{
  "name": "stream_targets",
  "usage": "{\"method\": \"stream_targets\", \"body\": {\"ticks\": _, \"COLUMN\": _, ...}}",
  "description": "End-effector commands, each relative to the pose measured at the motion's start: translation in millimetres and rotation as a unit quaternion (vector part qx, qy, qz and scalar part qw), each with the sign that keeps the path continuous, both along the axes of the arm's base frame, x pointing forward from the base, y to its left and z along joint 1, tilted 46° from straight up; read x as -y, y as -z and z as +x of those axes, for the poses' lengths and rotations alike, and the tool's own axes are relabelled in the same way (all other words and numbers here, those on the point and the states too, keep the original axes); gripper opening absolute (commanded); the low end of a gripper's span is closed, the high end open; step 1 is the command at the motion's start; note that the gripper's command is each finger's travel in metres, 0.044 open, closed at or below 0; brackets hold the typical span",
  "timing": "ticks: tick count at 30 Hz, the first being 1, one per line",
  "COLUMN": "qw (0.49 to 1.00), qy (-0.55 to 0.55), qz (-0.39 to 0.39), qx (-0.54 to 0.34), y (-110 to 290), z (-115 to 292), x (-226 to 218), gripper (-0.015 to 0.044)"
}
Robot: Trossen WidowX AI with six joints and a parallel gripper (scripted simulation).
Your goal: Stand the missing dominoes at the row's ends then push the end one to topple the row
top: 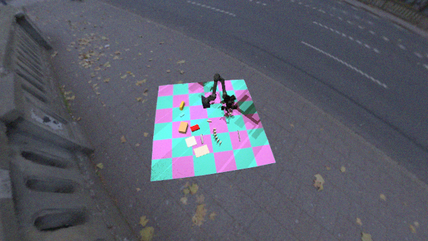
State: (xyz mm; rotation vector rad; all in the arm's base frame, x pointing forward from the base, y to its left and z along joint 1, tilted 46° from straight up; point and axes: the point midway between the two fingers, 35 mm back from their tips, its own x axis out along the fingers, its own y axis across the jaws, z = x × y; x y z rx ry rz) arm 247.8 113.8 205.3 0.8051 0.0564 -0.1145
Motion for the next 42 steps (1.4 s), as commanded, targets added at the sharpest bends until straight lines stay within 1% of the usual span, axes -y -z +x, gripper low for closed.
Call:
{"method": "stream_targets", "body": {"ticks": 1, "qw": 1.0, "qy": 0.0, "qz": 0.001, "qx": -0.001, "y": 6.8, "z": 1.8, "x": -8.2, "gripper": 0.0107}}
{"method": "stream_targets", "body": {"ticks": 35, "qw": 1.0, "qy": 0.007, "qz": -0.001, "qx": 0.002, "y": 64.0, "z": 0.5, "x": -58.2, "gripper": 0.0107}}
{"method": "stream_targets", "body": {"ticks": 42, "qw": 1.0, "qy": 0.008, "qz": -0.001, "qx": 0.002, "y": 65.2, "z": 0.2, "x": -58.8, "gripper": 0.0107}}
